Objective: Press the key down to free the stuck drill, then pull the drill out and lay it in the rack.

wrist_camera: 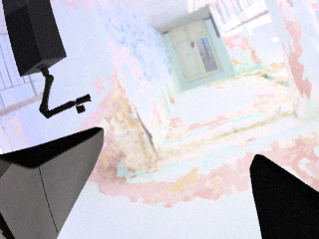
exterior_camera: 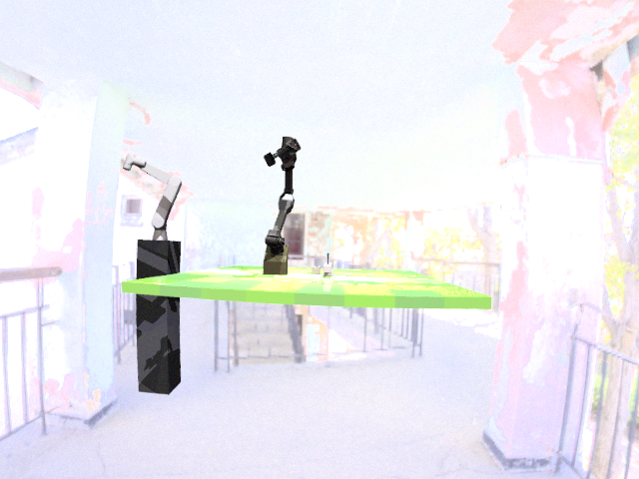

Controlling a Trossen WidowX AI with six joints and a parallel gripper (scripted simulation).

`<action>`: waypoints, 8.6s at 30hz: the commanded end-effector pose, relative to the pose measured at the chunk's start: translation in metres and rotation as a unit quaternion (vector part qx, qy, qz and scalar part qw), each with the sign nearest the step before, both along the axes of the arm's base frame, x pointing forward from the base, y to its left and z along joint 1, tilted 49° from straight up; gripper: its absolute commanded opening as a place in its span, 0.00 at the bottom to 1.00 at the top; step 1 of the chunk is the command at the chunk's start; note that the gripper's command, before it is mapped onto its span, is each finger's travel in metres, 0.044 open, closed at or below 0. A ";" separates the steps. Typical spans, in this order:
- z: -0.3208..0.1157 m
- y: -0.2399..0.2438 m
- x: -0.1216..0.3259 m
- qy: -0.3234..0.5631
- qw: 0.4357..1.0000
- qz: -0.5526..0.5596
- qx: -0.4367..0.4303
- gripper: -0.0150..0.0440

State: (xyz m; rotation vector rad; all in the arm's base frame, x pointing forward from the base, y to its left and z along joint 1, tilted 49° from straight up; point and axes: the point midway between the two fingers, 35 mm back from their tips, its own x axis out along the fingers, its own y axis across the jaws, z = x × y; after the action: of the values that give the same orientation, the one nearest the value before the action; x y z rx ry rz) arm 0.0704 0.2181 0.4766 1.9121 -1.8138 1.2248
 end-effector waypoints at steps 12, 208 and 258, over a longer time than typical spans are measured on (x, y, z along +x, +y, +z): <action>0.015 -0.026 -0.011 -0.030 0.999 0.016 0.014 0.40; -0.490 -0.216 0.223 -0.189 0.734 0.022 0.652 1.00; -0.588 -0.241 0.212 0.142 0.715 0.007 0.684 1.00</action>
State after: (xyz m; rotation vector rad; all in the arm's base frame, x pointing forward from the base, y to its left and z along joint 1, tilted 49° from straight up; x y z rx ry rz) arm 0.2839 -0.0193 -0.1097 2.3573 -2.7399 -0.8380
